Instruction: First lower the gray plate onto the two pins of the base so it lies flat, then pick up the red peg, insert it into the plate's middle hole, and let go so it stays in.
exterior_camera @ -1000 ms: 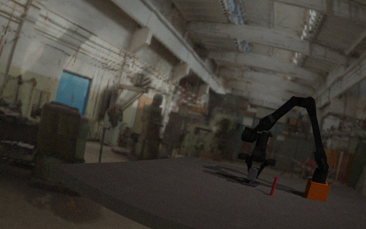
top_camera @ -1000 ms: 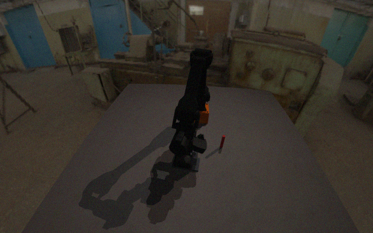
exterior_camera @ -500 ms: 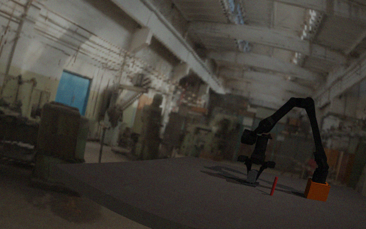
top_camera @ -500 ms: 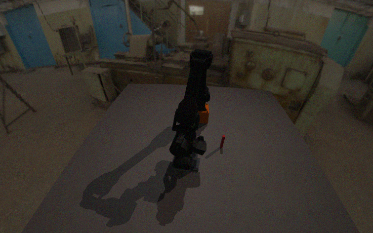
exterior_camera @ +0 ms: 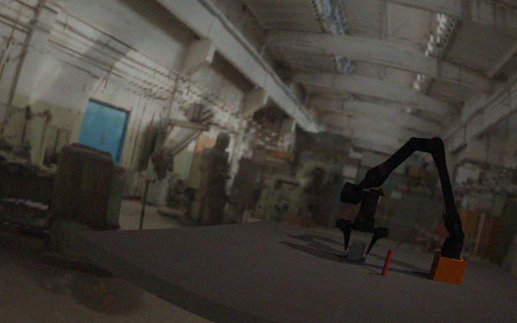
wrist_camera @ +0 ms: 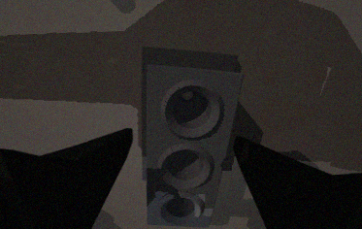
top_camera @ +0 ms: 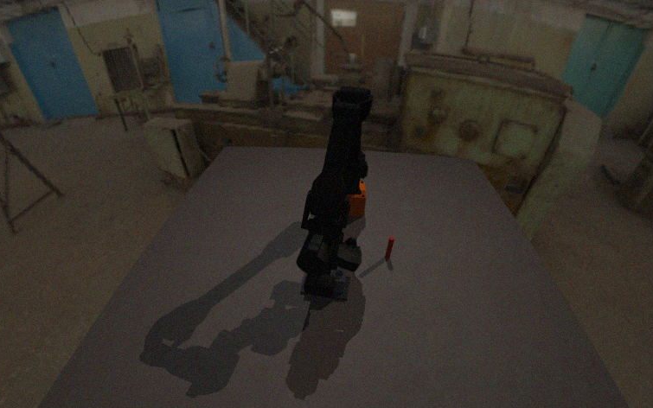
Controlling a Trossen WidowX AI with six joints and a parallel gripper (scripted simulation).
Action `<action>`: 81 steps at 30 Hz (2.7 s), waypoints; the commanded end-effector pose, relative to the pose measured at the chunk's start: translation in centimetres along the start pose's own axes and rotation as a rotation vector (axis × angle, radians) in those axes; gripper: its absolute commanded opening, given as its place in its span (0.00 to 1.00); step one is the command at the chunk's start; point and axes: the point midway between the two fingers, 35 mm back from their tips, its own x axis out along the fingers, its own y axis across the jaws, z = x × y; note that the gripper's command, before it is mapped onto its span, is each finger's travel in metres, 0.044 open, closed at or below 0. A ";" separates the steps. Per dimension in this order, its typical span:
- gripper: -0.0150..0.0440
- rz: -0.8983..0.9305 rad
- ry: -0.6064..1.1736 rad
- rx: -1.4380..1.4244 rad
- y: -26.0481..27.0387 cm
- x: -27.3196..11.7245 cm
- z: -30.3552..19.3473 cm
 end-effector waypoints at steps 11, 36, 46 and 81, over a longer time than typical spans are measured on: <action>1.00 -0.002 0.004 -0.001 -0.4 -9.4 0.0; 1.00 0.002 -0.001 1.157 4.5 -12.3 9.4; 1.00 0.008 -0.001 1.773 8.1 -12.2 13.0; 1.00 0.018 0.008 2.555 12.6 -10.2 16.1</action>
